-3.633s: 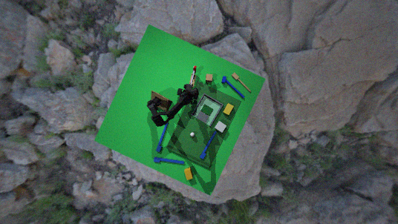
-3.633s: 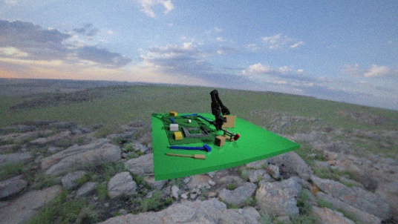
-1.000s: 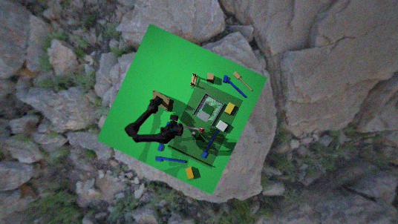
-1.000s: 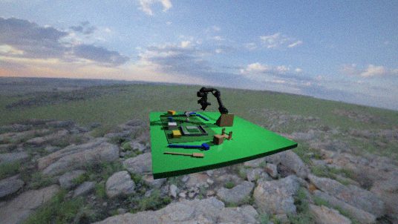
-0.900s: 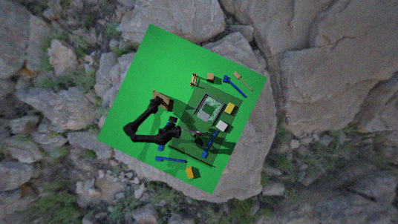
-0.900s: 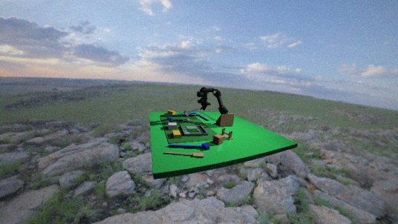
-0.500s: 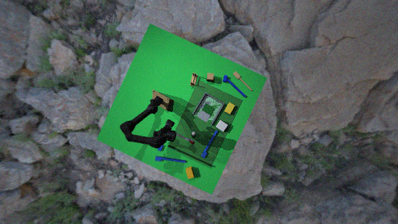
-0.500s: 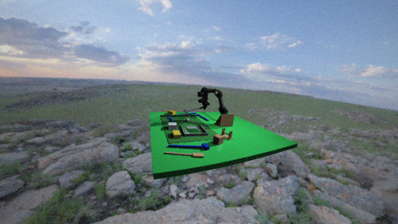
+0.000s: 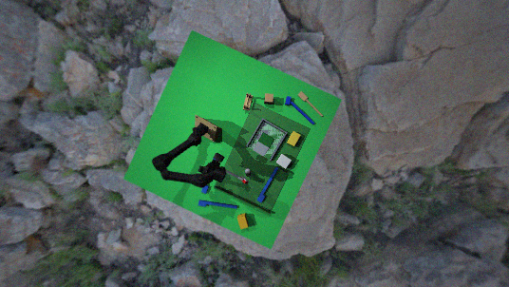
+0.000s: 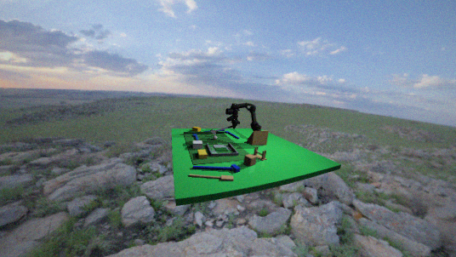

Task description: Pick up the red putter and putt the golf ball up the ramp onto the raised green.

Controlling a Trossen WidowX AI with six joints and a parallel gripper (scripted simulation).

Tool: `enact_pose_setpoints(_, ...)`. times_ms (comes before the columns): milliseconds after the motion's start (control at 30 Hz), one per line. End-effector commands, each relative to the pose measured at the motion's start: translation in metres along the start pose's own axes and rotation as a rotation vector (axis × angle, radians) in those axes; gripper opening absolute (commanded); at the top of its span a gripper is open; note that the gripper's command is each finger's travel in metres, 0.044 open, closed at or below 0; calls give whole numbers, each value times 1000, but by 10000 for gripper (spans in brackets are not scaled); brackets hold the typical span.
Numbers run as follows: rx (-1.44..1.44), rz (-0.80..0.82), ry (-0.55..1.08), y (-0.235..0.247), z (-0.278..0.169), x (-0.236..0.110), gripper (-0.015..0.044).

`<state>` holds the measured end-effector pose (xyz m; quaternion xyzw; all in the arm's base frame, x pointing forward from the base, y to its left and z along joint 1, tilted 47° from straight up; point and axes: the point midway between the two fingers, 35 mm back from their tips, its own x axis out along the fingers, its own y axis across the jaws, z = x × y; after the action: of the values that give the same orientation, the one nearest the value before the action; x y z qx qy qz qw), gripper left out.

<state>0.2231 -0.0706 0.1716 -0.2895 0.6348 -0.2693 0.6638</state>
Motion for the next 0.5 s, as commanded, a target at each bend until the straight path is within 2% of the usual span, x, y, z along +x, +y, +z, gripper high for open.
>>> enact_pose_setpoints(0,-1,-3,-13,-1,1,5,0)
enact_pose_setpoints(467,0,-3,-13,-1,1,25,0)
